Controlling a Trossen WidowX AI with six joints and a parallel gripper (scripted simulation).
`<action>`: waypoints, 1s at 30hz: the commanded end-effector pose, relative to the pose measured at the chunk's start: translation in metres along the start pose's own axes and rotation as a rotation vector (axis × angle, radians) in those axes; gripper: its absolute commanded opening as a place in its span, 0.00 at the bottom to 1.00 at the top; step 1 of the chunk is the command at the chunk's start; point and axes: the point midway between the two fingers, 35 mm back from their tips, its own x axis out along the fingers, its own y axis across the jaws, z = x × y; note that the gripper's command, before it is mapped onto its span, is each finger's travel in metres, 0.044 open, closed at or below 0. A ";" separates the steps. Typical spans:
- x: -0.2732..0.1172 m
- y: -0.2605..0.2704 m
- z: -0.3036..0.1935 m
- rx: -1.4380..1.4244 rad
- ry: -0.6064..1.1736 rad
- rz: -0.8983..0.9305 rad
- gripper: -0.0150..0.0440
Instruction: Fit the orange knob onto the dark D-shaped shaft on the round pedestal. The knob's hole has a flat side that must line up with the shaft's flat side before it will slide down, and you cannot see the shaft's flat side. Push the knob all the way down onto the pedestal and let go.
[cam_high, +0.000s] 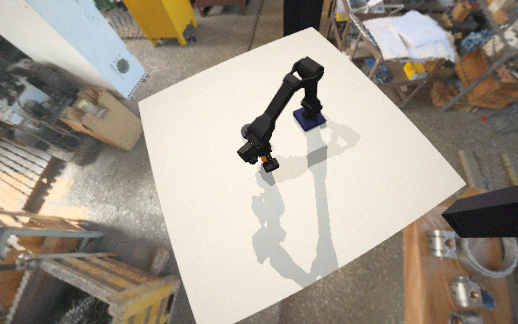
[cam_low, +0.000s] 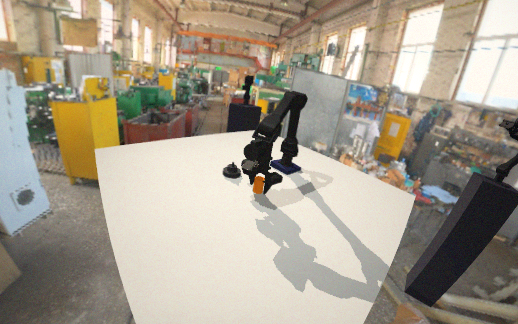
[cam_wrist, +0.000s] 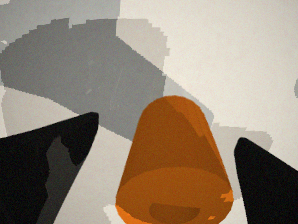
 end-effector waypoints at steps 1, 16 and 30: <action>0.003 -0.002 -0.002 0.004 0.006 -0.008 0.78; -0.001 -0.001 -0.002 0.004 0.006 -0.008 0.38; -0.074 0.000 0.002 -0.020 -0.004 -0.015 0.25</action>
